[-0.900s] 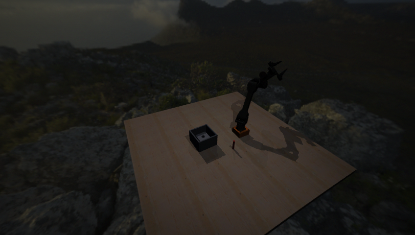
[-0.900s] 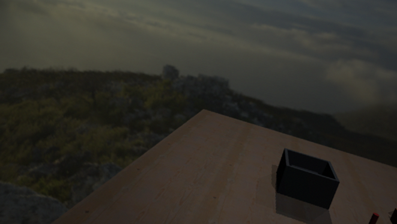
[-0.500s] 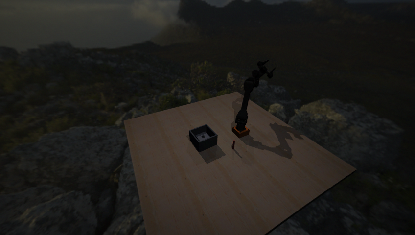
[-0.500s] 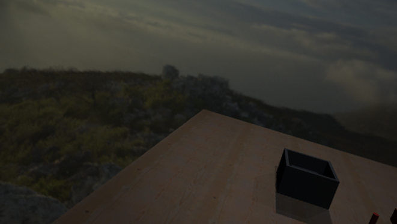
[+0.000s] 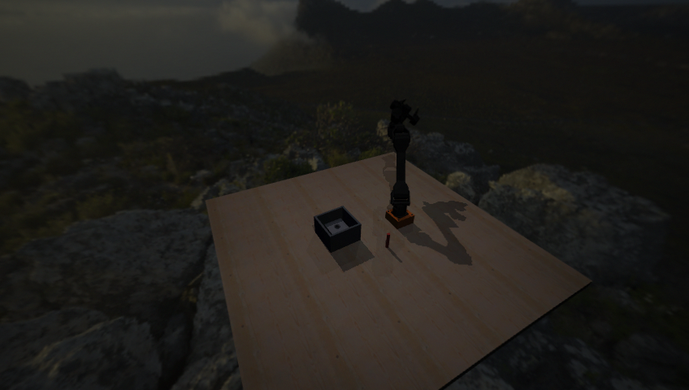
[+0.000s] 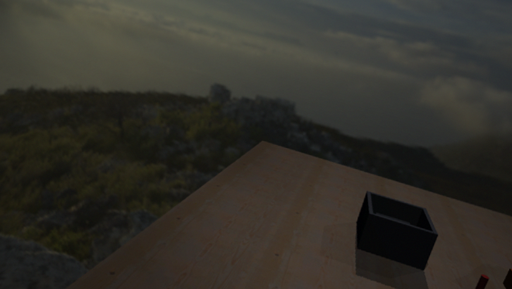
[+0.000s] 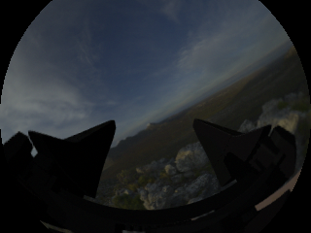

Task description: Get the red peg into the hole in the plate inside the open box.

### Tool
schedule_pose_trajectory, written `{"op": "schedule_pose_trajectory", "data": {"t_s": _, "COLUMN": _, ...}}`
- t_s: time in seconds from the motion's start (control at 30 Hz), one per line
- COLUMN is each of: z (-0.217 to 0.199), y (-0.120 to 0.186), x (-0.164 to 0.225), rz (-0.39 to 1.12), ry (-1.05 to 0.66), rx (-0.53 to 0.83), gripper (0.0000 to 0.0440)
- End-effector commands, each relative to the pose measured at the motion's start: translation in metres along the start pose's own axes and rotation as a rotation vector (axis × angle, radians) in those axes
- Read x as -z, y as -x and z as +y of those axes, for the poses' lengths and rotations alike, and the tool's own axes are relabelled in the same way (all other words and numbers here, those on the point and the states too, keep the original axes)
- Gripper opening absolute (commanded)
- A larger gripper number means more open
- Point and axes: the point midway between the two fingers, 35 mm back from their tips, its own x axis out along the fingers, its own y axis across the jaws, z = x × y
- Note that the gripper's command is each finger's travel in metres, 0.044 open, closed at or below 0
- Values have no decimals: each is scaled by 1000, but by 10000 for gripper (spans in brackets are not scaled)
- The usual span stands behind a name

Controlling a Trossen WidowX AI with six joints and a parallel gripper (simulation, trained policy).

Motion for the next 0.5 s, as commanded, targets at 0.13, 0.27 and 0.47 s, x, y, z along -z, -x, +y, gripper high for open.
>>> {"op": "schedule_pose_trajectory", "data": {"t_s": 0.13, "z": 84, "y": 58, "x": 30, "rz": 215, "ry": -3, "rx": -143, "gripper": 440}}
{"op": "schedule_pose_trajectory", "data": {"t_s": 0.27, "z": 124, "y": 97, "x": 42, "rz": 329, "ry": 9, "rx": -224, "gripper": 440}}
{"op": "schedule_pose_trajectory", "data": {"t_s": 0.47, "z": 175, "y": 162, "x": 54, "rz": 492, "ry": 37, "rx": -353, "gripper": 440}}
